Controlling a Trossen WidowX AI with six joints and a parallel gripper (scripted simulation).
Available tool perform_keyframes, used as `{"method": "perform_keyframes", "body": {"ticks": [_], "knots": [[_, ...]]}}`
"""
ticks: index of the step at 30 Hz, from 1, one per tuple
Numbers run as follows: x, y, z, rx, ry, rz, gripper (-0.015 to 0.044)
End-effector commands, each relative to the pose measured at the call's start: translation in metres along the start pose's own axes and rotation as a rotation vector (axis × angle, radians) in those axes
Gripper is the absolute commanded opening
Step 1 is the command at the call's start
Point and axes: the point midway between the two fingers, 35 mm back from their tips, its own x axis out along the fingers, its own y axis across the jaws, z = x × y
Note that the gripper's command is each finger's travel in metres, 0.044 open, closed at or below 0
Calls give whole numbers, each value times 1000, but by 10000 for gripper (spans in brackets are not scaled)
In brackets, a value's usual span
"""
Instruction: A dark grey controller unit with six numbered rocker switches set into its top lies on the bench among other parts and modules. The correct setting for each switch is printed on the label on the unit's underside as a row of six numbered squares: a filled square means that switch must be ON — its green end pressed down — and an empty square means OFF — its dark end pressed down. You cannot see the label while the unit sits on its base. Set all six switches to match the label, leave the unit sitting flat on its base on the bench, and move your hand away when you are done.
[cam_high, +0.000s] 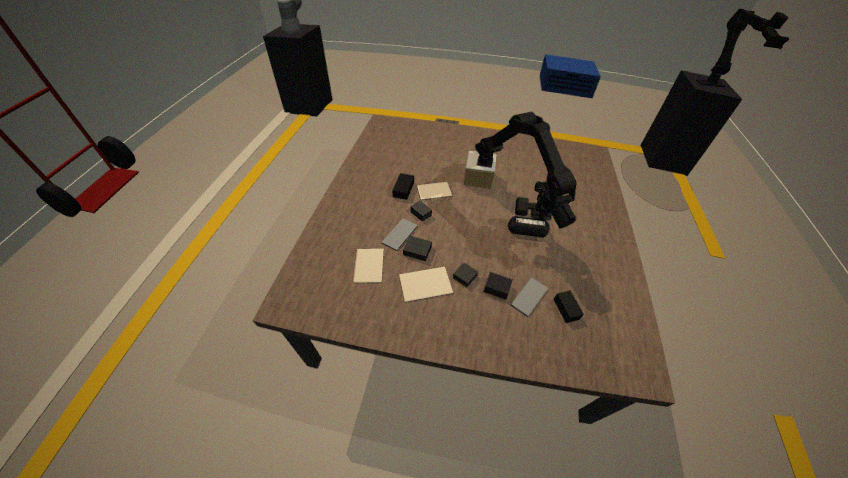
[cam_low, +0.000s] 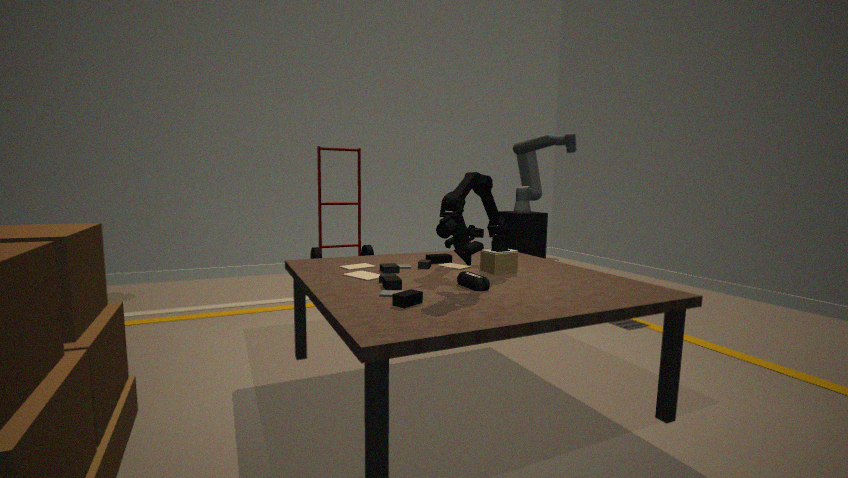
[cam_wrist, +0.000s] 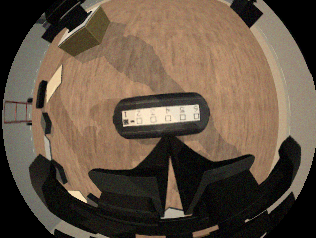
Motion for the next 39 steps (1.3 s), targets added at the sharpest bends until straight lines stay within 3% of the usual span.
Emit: {"method": "perform_keyframes", "body": {"ticks": [1,18,22,34,39], "knots": [[2,-1,-1,-90,-17,-4,0],[2,-1,-1,-90,-17,-4,0],[2,-2,0,45,-7,0,105],[6,-13,7,1125,74,-32,420],[7,-18,10,1574,97,-76,440]]}}
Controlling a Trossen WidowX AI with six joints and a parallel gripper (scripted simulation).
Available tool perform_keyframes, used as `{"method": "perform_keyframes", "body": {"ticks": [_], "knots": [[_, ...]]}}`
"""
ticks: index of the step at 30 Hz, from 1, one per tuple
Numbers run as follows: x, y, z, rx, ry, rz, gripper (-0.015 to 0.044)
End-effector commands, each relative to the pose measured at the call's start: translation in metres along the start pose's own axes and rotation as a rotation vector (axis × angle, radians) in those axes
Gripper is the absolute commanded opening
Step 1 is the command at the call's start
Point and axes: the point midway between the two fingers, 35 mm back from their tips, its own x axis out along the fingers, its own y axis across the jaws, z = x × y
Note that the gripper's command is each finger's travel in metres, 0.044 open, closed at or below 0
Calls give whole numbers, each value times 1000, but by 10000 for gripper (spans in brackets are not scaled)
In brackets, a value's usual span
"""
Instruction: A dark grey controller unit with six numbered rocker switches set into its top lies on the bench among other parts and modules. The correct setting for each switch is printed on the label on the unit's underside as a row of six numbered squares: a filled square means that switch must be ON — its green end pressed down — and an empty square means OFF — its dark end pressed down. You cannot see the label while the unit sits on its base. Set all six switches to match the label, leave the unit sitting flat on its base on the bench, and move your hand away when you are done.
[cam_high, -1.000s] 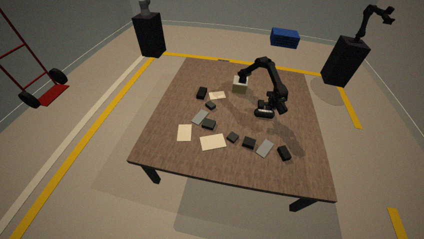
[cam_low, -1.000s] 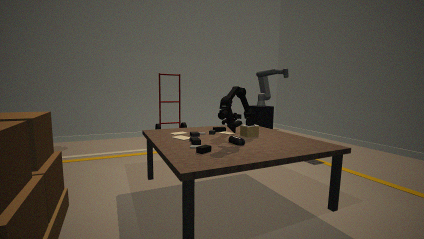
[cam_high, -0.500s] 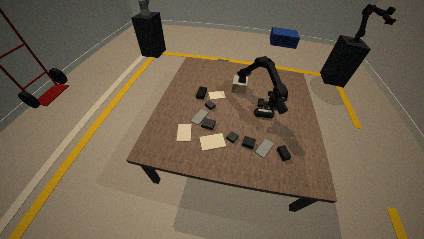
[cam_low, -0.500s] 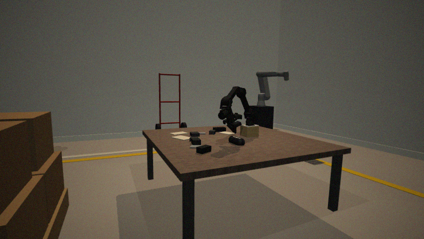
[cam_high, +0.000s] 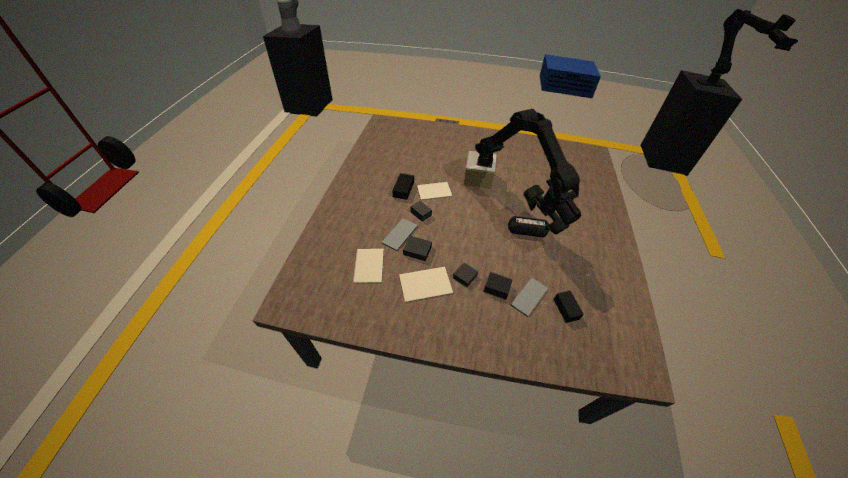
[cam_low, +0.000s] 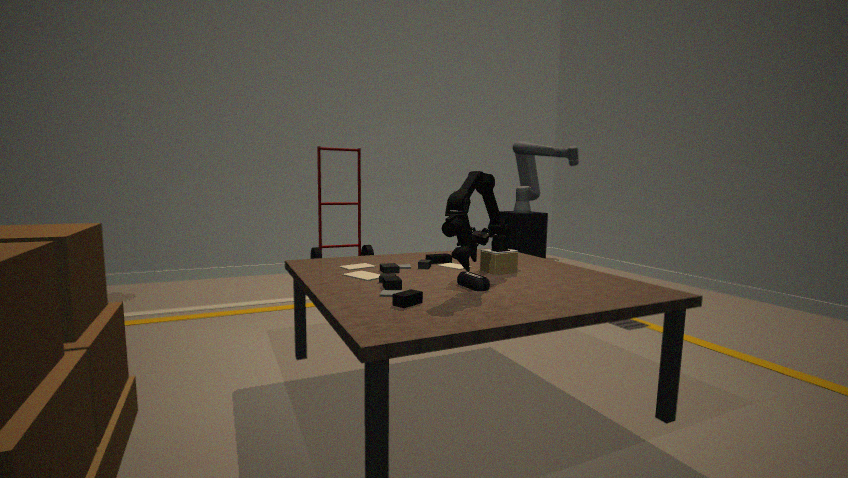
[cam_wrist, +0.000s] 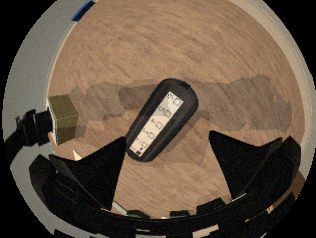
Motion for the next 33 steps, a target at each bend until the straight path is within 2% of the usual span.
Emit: {"method": "perform_keyframes", "body": {"ticks": [1,18,33], "knots": [[4,2,9,787,35,-53,440],[7,2,22,1735,-10,-156,440],[9,2,32,2557,-141,-227,440]]}}
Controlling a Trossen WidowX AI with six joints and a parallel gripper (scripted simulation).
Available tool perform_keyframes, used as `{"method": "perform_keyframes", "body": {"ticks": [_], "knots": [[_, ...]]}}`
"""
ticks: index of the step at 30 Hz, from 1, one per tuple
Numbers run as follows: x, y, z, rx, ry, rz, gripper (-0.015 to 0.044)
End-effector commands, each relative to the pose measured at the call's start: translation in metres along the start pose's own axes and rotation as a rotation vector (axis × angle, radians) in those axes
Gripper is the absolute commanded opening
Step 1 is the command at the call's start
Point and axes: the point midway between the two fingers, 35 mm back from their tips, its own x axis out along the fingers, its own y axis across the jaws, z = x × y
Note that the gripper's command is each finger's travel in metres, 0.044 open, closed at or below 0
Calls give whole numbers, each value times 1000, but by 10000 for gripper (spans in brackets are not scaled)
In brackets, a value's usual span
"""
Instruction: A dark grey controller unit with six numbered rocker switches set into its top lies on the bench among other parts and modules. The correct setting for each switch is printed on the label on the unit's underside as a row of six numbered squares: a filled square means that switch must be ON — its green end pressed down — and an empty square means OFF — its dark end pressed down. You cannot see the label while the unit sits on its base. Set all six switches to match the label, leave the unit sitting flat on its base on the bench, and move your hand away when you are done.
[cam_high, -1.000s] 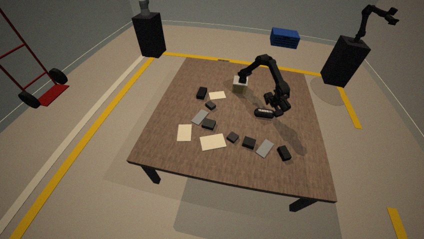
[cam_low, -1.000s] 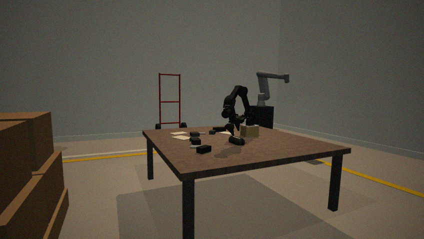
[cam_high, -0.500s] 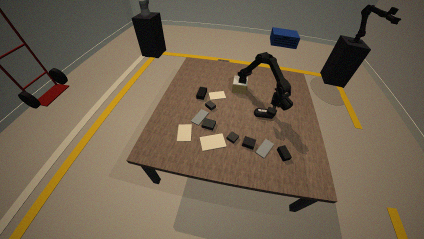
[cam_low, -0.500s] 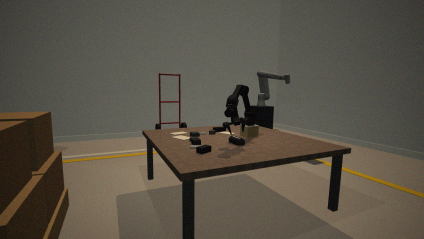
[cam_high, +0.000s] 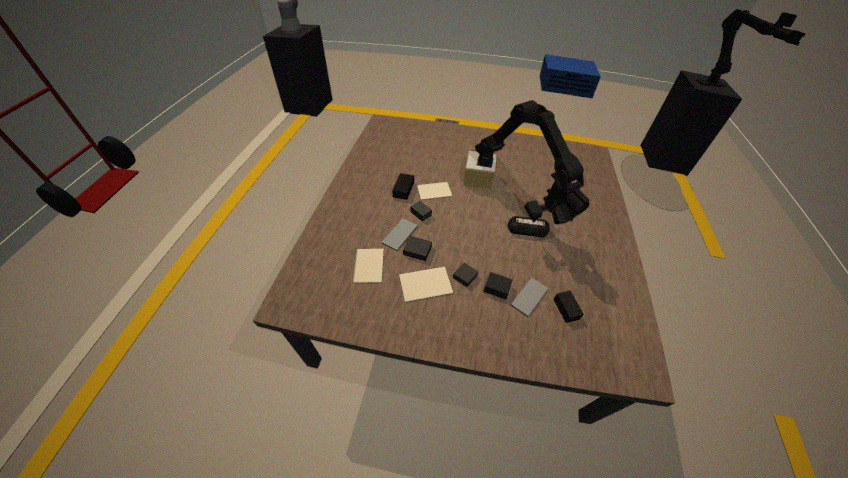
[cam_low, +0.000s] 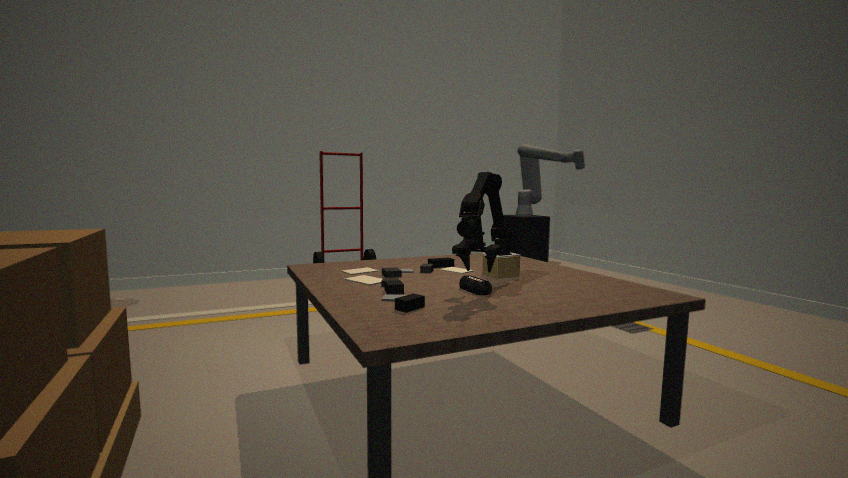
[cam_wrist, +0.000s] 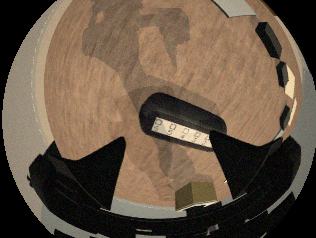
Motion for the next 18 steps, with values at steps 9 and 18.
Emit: {"method": "perform_keyframes", "body": {"ticks": [9,18], "knots": [[5,13,-10,1244,-101,11,440],[5,18,-12,1743,-134,63,440]]}}
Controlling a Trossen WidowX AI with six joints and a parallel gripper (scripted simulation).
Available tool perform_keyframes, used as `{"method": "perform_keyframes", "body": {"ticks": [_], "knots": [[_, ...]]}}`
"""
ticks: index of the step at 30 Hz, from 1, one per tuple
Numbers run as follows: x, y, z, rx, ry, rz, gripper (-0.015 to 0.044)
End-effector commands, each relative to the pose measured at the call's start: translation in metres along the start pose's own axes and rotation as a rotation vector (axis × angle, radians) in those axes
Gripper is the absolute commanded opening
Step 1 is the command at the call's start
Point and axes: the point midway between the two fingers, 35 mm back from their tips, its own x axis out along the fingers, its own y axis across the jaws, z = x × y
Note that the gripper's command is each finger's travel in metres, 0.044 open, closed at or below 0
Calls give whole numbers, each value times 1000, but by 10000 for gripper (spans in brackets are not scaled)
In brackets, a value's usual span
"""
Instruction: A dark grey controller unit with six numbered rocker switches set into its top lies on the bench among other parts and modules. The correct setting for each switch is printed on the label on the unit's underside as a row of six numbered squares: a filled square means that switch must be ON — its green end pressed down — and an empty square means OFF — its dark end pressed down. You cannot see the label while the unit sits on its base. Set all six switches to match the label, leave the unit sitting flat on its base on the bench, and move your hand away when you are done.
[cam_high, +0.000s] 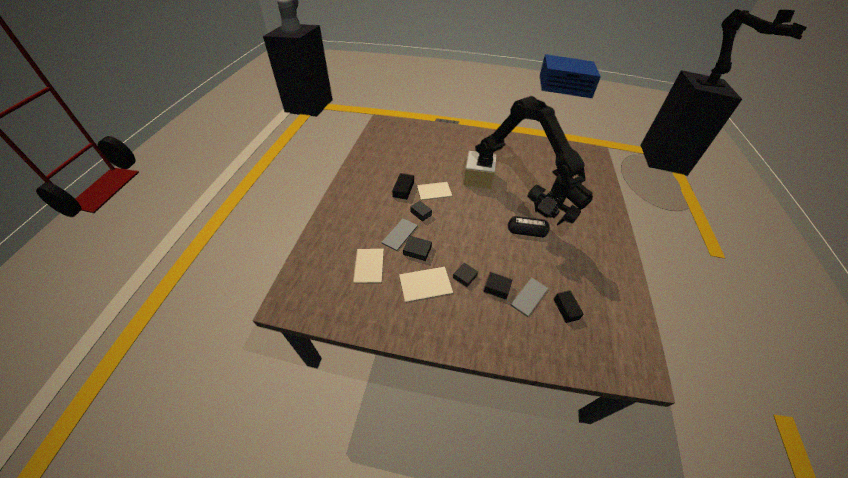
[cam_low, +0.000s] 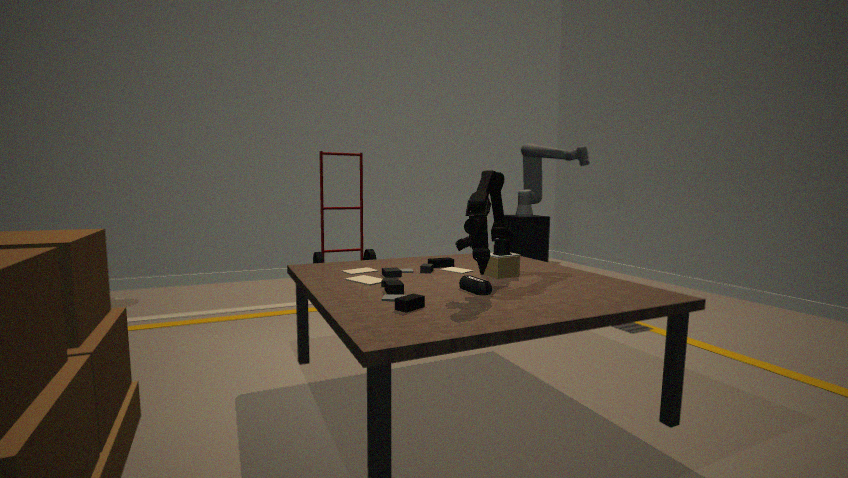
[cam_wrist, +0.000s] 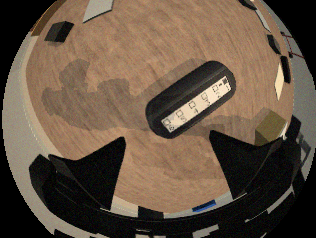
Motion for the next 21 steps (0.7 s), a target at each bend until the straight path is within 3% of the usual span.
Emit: {"method": "perform_keyframes", "body": {"ticks": [1,5,21], "knots": [[3,-4,-10,803,-42,46,440],[3,-4,-12,989,-41,59,440],[3,-4,-12,993,-41,60,440]]}}
